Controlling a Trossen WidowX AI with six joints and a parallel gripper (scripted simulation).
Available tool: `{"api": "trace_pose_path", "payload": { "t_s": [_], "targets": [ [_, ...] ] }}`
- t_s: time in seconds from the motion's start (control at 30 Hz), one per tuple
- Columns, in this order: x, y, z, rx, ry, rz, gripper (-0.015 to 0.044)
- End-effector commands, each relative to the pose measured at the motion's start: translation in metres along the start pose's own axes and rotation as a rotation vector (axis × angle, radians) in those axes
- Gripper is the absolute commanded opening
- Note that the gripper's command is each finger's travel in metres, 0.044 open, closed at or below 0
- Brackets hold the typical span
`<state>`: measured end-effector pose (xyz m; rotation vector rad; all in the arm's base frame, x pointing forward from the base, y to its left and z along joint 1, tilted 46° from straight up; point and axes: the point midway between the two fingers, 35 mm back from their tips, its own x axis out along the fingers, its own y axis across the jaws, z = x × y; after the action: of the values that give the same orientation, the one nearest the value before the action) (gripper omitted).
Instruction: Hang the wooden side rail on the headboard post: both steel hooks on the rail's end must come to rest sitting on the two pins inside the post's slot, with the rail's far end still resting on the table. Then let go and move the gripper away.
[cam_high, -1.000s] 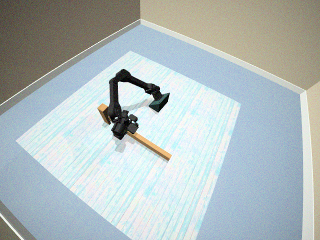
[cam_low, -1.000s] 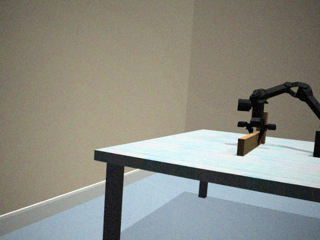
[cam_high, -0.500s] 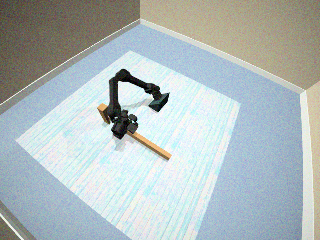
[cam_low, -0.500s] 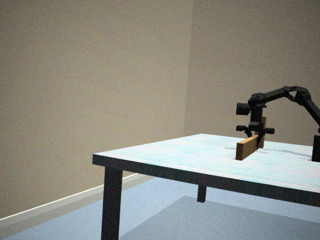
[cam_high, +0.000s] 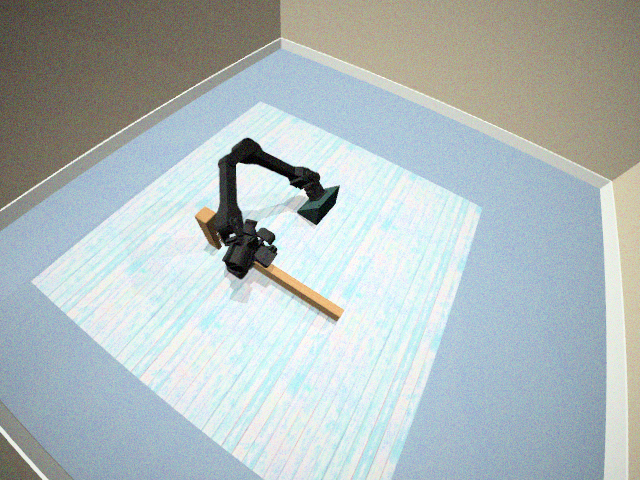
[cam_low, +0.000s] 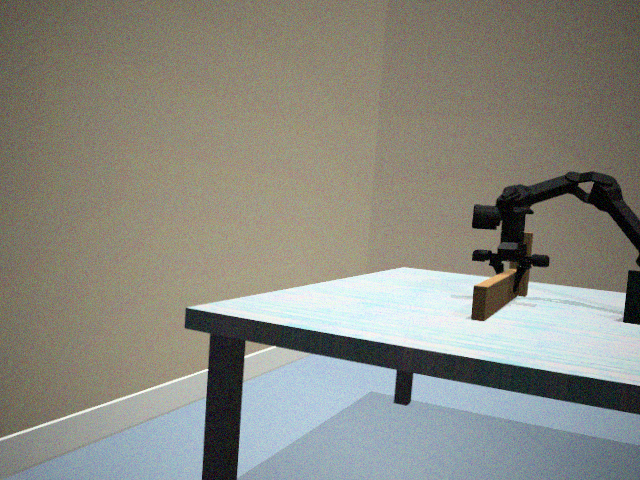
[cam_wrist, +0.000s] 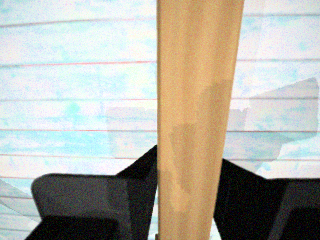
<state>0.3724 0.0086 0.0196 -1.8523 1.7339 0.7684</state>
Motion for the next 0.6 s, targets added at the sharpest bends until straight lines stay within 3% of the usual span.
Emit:
{"api": "trace_pose_path", "payload": {
  "t_s": [0.0,0.57],
  "targets": [
    [-0.0063,-0.0015,0.0025,-0.007,-0.006,-0.012,0.0000],
    [-0.0092,-0.0015,0.0025,-0.007,-0.006,-0.012,0.0000]
  ]
}}
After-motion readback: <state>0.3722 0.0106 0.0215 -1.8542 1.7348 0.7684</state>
